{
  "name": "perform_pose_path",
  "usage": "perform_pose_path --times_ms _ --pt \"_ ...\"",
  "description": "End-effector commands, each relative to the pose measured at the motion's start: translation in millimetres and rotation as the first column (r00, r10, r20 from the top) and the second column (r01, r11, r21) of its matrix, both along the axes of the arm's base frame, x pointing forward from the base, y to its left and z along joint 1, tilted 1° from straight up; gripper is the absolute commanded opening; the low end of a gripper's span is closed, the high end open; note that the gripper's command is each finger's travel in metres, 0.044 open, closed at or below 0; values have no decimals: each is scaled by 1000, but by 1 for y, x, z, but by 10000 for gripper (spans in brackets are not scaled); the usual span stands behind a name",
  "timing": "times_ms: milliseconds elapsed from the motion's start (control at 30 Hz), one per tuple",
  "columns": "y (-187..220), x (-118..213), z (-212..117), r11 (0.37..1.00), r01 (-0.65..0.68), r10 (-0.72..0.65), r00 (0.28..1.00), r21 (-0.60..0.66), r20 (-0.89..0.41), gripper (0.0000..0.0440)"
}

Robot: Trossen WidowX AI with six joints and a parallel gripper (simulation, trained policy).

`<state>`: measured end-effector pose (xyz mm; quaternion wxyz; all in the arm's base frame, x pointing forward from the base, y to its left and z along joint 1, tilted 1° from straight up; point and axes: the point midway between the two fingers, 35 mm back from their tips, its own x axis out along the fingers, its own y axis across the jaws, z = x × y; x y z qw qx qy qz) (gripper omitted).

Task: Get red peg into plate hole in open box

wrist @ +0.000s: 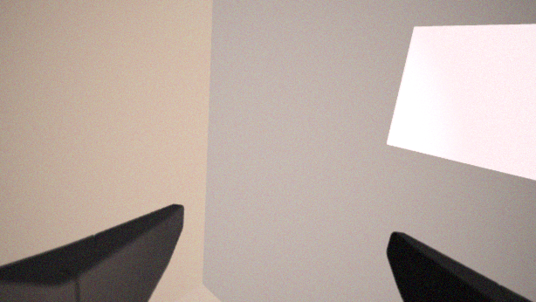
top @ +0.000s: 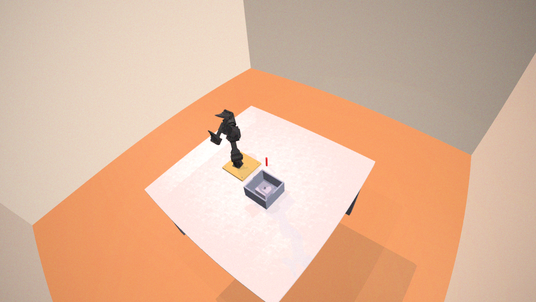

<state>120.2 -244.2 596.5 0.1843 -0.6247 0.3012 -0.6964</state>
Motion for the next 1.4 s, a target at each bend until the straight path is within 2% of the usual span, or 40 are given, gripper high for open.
perform_pose_path --times_ms 0,67,267,567,967,1367 --pt "-3 4 -4 1000 -24 24 1000 15 0 420" --pt "-11 16 -14 995 -83 83 997 52 0 440" --pt "-29 53 -47 954 -247 248 969 172 21 440" --pt "-45 106 -105 817 -455 445 888 355 114 440" --pt "-38 168 -187 529 -644 574 751 552 326 440" --pt "3 213 -264 188 -736 520 637 650 570 440"
